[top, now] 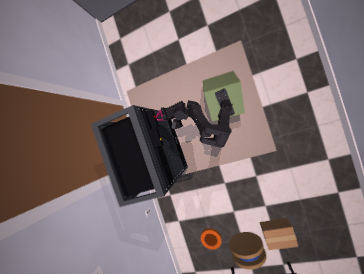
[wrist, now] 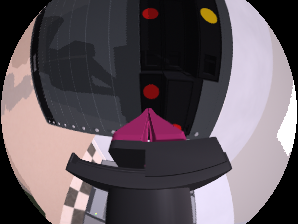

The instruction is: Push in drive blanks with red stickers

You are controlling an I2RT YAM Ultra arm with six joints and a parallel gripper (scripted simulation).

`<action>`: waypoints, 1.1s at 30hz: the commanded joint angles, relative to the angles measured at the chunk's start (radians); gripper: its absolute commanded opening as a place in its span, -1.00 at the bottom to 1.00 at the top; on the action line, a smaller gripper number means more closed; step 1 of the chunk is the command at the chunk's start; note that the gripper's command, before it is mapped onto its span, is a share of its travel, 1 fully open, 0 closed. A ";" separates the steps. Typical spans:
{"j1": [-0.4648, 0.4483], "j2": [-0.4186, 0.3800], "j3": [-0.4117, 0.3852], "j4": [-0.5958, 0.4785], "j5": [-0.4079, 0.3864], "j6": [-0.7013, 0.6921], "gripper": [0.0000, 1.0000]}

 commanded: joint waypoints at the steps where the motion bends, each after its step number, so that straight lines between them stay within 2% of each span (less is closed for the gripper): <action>1: -0.020 0.016 0.049 -0.011 0.078 0.004 -1.00; 33: -0.026 0.020 0.067 -0.024 0.071 0.006 -1.00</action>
